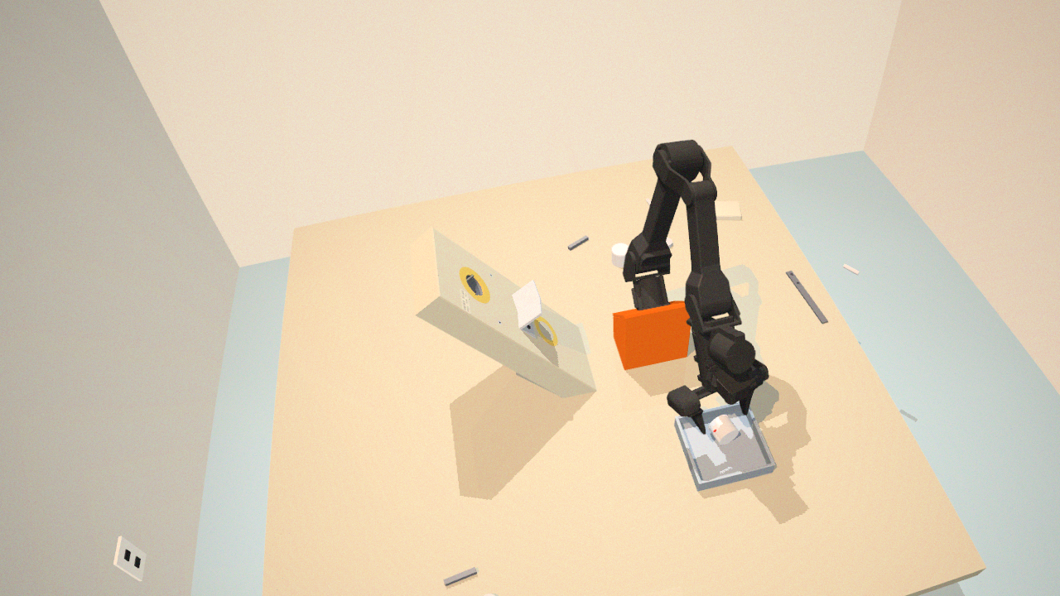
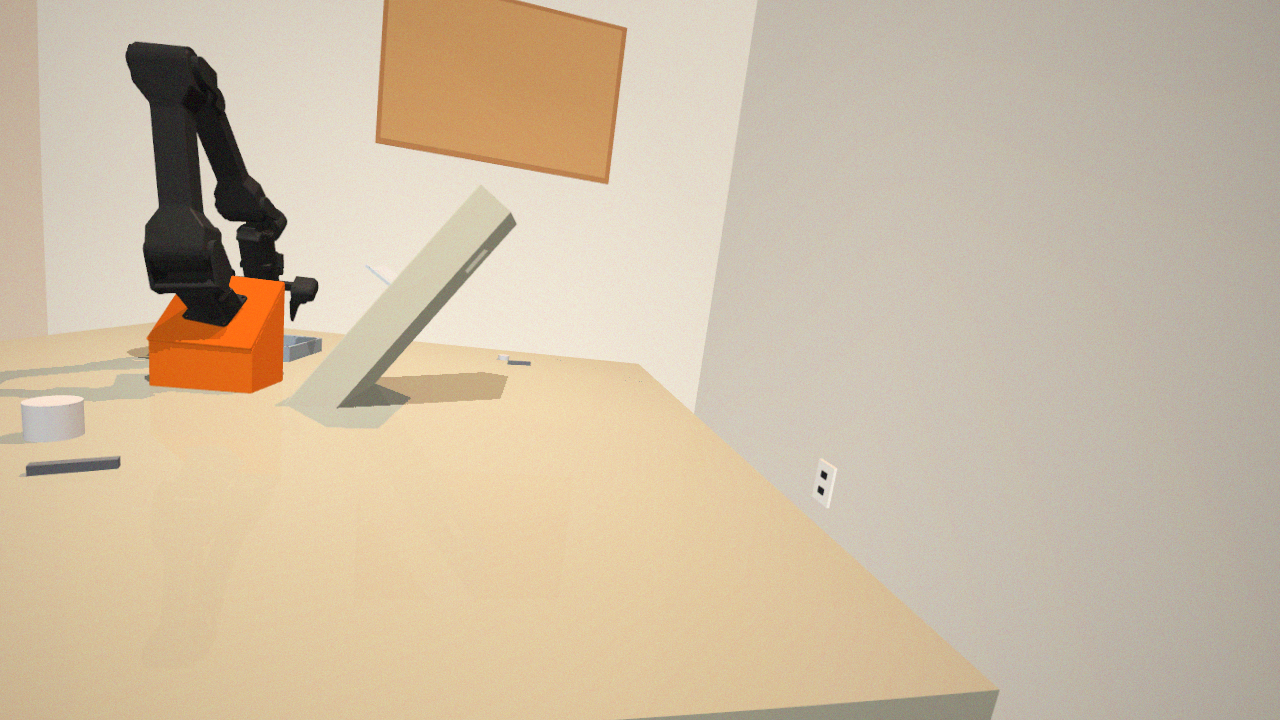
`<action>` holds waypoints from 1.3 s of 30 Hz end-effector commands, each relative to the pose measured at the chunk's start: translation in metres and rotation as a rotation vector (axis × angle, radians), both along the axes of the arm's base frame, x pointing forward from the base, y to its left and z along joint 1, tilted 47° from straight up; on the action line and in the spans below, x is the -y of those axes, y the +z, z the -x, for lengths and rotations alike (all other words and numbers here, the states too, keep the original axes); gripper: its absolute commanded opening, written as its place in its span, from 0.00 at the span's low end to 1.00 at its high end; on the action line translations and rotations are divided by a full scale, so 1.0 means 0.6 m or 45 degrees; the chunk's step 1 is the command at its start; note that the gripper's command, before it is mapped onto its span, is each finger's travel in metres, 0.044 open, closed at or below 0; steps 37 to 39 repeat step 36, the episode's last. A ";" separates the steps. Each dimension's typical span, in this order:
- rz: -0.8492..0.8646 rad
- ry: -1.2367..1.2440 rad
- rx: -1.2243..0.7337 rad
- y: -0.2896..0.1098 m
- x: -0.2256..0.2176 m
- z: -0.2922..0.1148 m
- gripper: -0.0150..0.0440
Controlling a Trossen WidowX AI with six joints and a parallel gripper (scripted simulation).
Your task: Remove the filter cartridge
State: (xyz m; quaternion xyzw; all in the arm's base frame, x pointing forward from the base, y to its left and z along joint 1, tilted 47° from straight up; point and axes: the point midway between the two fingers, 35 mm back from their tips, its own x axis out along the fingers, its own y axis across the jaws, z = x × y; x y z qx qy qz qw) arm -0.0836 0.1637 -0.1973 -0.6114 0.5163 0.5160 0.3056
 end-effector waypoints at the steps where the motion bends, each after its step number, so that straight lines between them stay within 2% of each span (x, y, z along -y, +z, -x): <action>1: -0.030 0.005 -0.008 0.044 -0.050 0.007 1.00; 4: -0.048 -0.005 -0.016 0.026 -0.042 0.008 1.00; 39: -0.048 -0.005 -0.016 0.026 -0.042 0.008 1.00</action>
